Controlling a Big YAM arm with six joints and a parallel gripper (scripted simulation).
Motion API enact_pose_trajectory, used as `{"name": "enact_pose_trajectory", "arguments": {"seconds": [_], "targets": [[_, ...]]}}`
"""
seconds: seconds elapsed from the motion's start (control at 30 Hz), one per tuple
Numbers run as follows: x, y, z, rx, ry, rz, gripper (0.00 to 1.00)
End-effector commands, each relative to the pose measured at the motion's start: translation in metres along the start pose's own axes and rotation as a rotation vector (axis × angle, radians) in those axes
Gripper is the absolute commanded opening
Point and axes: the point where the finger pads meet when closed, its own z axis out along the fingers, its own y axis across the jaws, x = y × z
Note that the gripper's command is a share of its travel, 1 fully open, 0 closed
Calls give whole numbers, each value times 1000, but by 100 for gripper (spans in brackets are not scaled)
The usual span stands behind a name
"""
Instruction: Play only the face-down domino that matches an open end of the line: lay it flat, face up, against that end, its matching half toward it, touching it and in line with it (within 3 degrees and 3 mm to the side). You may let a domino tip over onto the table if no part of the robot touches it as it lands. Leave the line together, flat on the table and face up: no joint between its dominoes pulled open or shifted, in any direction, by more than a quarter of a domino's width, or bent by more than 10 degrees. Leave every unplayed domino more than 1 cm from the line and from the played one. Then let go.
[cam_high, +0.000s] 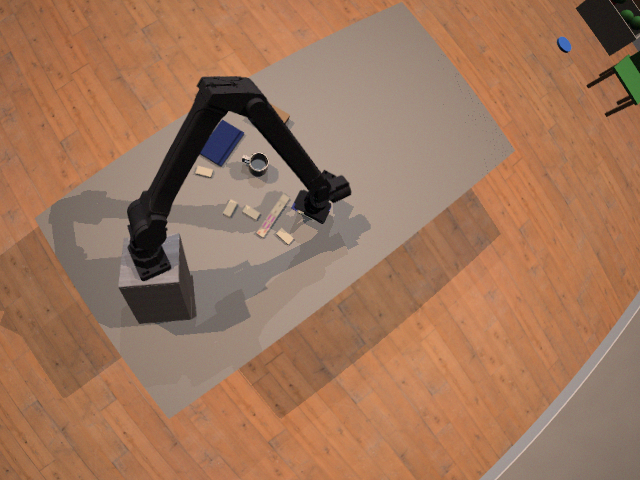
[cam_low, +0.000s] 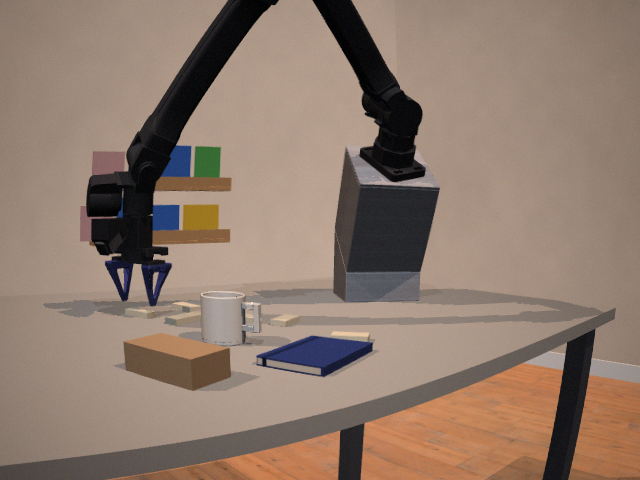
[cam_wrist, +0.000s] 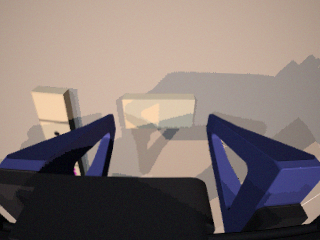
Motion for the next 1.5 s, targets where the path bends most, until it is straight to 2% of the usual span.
{"name": "enact_pose_trajectory", "arguments": {"seconds": [0.0, 1.47], "targets": [[-5, -2, -2, 8, -9, -4, 72], [-5, 0, 1, 8, -8, -8, 72]]}}
